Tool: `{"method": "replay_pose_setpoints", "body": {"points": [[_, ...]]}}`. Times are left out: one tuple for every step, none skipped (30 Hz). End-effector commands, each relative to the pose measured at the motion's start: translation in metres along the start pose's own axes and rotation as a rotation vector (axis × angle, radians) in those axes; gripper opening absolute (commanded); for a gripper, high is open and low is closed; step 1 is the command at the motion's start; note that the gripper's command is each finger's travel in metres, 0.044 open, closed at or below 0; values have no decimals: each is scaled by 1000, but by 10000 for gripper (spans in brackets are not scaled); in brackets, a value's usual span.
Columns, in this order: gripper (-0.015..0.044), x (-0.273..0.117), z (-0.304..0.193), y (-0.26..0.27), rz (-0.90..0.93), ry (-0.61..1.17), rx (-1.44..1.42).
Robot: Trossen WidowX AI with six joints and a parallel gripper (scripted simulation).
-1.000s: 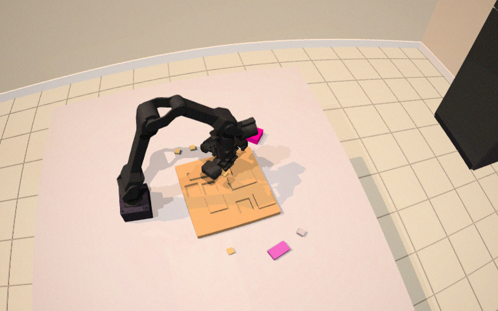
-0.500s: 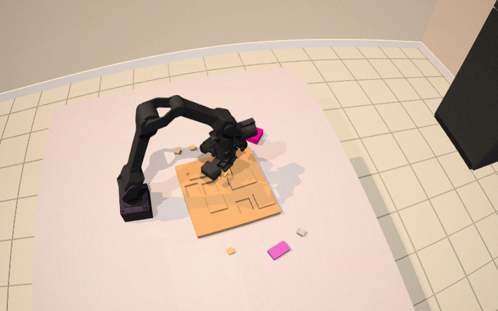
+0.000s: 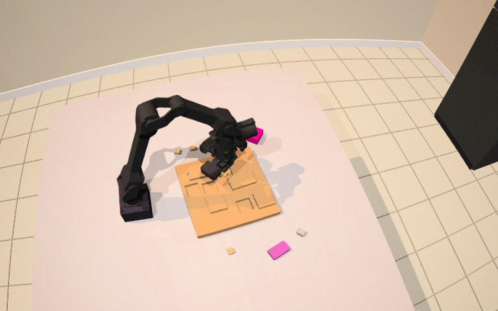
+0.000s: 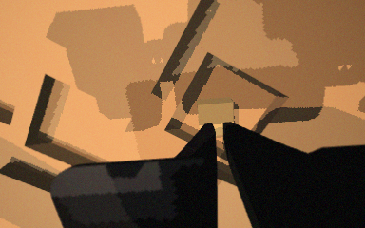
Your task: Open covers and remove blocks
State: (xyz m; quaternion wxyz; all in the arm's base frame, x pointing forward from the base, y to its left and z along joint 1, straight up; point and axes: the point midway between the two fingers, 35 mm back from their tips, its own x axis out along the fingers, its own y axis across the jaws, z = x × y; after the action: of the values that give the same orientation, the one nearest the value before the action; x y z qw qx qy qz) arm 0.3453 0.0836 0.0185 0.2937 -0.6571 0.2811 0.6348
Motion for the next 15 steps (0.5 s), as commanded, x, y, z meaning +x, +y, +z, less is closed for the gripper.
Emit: {"method": "replay_pose_setpoints", "body": {"points": [[105, -14, -1, -2, -4, 0, -1], [131, -20, -1, -2, -4, 0, -2], [144, -27, 0, -2, -4, -1, -3], [144, -33, 0, -2, -4, -2, -3], [144, -40, 0, -2, -4, -2, -4], [144, -45, 0, -2, -4, -3, -4], [144, -48, 0, -2, -4, -3, -5], [144, -49, 0, -1, -4, -3, -5], [144, -49, 0, -1, -4, -3, -5], [144, -49, 0, -1, -4, -3, -5], [144, -48, 0, -2, -4, -3, -5], [144, -47, 0, -2, -4, -3, -5], [144, -46, 0, -2, -4, -3, -5], [144, -44, 0, -2, -4, -3, -5], [144, -42, 0, -2, -4, -3, -5]]}}
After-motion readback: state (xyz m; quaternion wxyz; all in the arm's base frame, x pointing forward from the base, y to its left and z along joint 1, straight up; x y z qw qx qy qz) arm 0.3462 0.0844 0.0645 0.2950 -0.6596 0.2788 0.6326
